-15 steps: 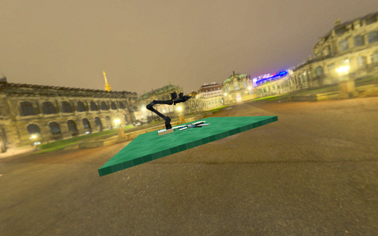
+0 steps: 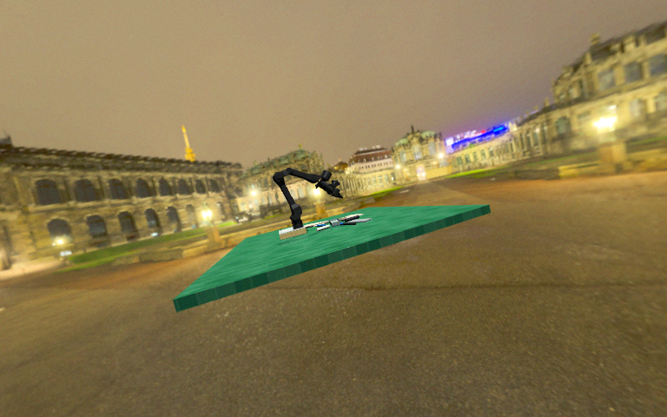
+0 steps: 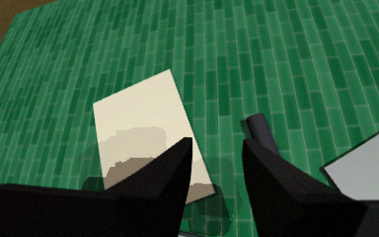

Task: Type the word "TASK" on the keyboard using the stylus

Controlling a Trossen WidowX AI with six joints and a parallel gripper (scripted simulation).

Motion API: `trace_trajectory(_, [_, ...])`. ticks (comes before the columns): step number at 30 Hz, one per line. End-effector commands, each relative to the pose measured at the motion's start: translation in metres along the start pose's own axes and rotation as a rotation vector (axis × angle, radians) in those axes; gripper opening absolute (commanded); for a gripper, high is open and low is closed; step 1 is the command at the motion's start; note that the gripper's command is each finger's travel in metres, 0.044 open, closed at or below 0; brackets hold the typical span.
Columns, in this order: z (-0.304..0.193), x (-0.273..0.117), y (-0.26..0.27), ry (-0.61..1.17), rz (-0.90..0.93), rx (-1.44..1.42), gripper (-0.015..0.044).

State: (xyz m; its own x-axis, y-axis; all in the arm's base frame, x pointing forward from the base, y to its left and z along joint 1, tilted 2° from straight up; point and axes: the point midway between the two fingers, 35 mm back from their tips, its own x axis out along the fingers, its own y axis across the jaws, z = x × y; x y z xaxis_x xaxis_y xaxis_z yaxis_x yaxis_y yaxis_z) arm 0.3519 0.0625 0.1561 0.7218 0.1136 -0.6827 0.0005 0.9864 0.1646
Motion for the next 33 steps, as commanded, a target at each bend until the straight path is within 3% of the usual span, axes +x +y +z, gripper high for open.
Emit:
trace_trajectory(1, [-0.054, 0.029, 0.011, 0.306, -0.043, 0.037, 0.002])
trace_trajectory(8, [-0.139, 0.041, 0.021, 0.776, -0.211, 0.064, 0.0])
trace_trajectory(20, [-0.141, 0.041, 0.021, 0.787, -0.217, 0.064, 0.0])
trace_trajectory(26, [-0.14, 0.028, -0.039, 0.787, -0.222, 0.061, 0.0])
trace_trajectory(33, [-0.14, 0.028, -0.041, 0.787, -0.223, 0.061, 0.0])
